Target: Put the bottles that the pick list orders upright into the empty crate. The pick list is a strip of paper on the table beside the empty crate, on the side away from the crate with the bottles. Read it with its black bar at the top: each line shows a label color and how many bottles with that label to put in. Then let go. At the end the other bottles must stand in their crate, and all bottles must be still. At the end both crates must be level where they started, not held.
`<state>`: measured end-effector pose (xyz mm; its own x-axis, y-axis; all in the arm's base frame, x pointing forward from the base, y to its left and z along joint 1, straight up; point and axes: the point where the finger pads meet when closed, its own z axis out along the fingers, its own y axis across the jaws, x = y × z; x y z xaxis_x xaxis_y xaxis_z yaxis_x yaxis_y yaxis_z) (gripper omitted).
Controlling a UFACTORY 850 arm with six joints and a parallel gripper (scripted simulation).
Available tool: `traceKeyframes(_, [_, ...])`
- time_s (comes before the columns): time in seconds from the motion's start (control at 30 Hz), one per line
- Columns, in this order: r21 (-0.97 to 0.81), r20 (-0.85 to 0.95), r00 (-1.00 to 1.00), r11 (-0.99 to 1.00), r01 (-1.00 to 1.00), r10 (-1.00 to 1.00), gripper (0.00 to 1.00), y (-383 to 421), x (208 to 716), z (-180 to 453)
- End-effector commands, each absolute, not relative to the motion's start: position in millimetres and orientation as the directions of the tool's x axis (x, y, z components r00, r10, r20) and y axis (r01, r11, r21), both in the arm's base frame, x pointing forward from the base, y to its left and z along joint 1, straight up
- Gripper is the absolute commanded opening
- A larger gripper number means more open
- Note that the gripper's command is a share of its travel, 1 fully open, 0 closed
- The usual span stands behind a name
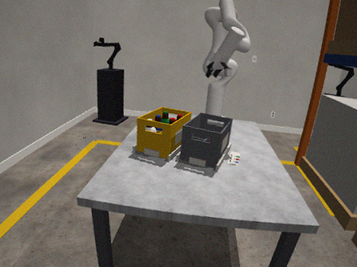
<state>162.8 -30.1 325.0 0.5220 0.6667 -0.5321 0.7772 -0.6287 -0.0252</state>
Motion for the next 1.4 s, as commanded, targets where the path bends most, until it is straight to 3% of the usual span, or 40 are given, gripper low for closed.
traceKeyframes(0.0, [0.014, -0.482, 0.566, -0.640, 0.768, 0.669, 0.65, -20, 172, 329])
traceKeyframes(1.37, [0.079, -0.297, 0.686, -0.699, 0.711, 0.665, 0.65, 110, 279, 336])
